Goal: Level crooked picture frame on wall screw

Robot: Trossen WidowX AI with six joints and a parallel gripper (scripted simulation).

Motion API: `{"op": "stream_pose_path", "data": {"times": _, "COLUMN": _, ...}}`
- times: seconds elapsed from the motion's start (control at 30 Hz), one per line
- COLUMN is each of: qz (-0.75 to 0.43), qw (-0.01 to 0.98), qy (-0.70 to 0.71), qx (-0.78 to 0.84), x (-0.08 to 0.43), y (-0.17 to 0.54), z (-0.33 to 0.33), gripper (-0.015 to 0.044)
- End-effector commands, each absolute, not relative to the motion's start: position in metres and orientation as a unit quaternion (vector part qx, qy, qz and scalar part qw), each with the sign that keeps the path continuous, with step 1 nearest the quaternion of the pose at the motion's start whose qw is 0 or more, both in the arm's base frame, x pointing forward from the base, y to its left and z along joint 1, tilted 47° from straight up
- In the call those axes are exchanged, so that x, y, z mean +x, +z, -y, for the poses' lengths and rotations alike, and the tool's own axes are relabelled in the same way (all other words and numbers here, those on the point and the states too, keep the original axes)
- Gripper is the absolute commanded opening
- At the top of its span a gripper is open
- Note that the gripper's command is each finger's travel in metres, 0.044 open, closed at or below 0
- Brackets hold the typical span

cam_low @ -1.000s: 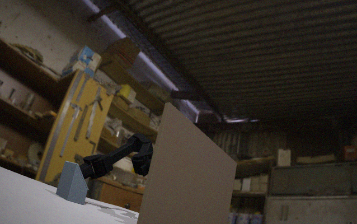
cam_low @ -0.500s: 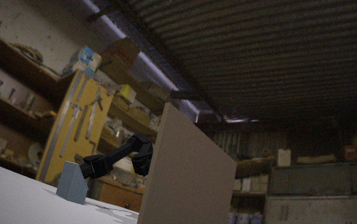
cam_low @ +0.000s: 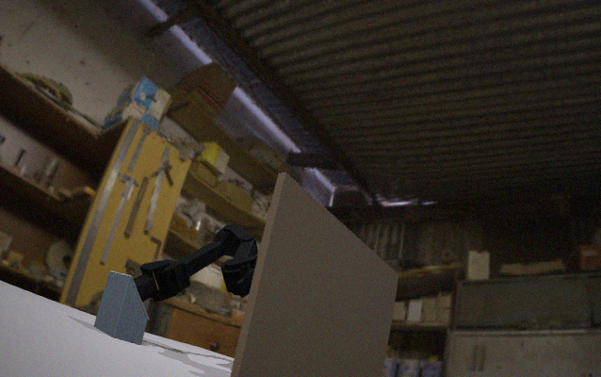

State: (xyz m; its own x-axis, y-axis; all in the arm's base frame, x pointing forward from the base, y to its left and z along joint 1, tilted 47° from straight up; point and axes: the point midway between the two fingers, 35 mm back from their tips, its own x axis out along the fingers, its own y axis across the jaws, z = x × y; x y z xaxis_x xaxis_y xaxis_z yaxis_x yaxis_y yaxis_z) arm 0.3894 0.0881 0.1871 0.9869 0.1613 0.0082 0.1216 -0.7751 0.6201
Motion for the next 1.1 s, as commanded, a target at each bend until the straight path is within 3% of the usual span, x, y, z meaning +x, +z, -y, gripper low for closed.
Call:
{"op": "stream_pose_path", "data": {"times": 0.0, "qz": -0.075, "qw": 0.337, "qy": 0.031, "qx": 0.938, "x": 0.3894, "y": 0.1869, "z": -0.0884, "gripper": 0.0000}}
{"op": "stream_pose_path", "data": {"times": 0.57, "qz": -0.073, "qw": 0.376, "qy": 0.035, "qx": 0.923, "x": 0.3893, "y": 0.1866, "z": -0.0890, "gripper": 0.0000}}
{"op": "stream_pose_path", "data": {"times": 0.9, "qz": -0.074, "qw": 0.369, "qy": 0.034, "qx": 0.926, "x": 0.3894, "y": 0.1869, "z": -0.0887, "gripper": 0.0260}}
{"op": "stream_pose_path", "data": {"times": 1.07, "qz": -0.074, "qw": 0.360, "qy": 0.033, "qx": 0.929, "x": 0.3839, "y": 0.1885, "z": -0.0881, "gripper": 0.0260}}
